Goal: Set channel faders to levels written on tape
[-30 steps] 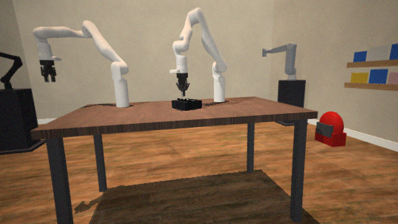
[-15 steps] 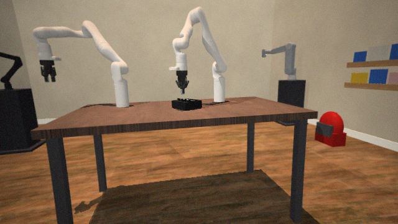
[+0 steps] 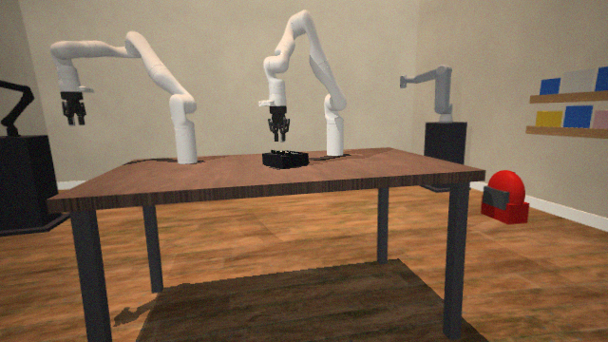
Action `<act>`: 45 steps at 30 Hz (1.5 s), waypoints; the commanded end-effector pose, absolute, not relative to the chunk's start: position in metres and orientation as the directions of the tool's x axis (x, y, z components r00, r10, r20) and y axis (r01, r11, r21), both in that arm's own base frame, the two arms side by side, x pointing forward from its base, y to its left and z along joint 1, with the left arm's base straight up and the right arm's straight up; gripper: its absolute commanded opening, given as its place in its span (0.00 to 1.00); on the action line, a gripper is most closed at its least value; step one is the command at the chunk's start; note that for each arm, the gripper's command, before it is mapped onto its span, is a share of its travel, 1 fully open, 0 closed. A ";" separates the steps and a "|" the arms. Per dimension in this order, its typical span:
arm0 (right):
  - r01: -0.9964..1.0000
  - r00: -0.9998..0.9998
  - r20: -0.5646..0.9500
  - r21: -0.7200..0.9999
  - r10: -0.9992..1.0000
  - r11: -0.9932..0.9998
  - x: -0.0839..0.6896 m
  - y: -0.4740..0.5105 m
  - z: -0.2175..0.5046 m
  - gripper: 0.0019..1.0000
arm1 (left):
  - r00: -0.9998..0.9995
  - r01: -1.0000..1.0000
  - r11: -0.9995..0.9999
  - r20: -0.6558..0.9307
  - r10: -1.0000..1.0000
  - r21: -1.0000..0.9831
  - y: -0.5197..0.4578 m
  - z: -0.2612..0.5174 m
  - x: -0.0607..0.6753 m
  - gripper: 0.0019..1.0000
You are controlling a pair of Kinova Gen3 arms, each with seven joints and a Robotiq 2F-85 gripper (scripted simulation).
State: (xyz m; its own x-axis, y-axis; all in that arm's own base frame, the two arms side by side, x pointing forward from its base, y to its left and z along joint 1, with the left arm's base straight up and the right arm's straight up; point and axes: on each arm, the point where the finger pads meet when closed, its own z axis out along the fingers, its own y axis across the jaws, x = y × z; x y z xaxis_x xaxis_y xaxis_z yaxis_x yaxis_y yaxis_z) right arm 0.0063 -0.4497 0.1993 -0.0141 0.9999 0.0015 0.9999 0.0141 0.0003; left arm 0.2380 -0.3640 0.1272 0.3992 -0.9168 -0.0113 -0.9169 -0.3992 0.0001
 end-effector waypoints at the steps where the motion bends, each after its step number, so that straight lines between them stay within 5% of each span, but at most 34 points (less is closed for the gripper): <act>1: 1.000 -0.014 0.000 0.000 1.000 0.014 0.006 -0.450 0.200 1.00 | 0.397 -0.918 -0.397 0.000 -0.918 0.000 -0.367 0.142 0.239 1.00; 45: 1.000 -0.014 0.000 0.000 1.000 0.014 0.006 -0.450 0.200 1.00 | 0.397 -0.918 -0.397 0.000 -0.918 0.000 -0.367 0.200 0.239 1.00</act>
